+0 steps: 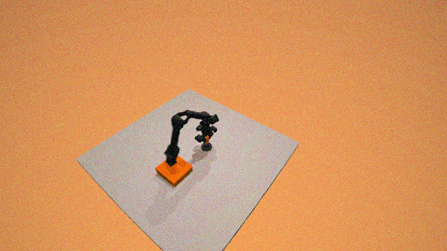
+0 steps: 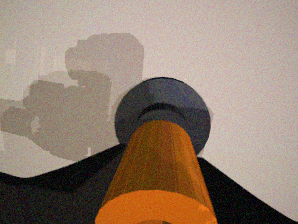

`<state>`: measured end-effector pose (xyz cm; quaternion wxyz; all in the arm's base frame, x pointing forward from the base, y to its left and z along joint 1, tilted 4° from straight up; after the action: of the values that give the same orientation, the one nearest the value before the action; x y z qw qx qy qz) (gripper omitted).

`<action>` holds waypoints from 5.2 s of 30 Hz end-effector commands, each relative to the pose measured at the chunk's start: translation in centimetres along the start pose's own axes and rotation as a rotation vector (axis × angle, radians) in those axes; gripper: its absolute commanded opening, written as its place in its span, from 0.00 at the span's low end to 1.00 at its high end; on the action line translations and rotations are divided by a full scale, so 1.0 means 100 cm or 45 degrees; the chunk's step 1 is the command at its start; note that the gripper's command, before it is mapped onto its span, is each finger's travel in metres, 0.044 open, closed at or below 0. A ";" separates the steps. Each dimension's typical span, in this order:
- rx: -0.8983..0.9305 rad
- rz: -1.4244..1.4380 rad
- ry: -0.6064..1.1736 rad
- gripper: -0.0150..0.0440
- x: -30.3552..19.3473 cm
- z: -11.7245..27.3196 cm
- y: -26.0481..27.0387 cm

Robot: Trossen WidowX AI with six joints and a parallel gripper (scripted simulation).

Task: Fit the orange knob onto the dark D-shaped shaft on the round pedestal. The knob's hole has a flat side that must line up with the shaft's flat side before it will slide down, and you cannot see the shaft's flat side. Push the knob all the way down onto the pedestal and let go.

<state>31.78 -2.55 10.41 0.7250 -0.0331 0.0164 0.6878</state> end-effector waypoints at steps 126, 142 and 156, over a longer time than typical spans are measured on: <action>-0.008 1.072 0.001 0.25 0.000 0.001 -0.002; -0.007 1.072 0.001 0.25 0.000 0.003 0.000; -0.008 1.339 0.002 0.25 0.000 0.006 -0.004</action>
<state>31.84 -2.53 10.75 0.2932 -0.0197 0.0297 0.9554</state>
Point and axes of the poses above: the point midway between the two fingers, 35 mm back from their tips, its own z axis back along the fingers, its own y axis across the jaws, x = y × z, the point moved 5 cm from there along z, back along the fingers, and after that the axes turned 4 degrees about -z, right-handed, at the moved point
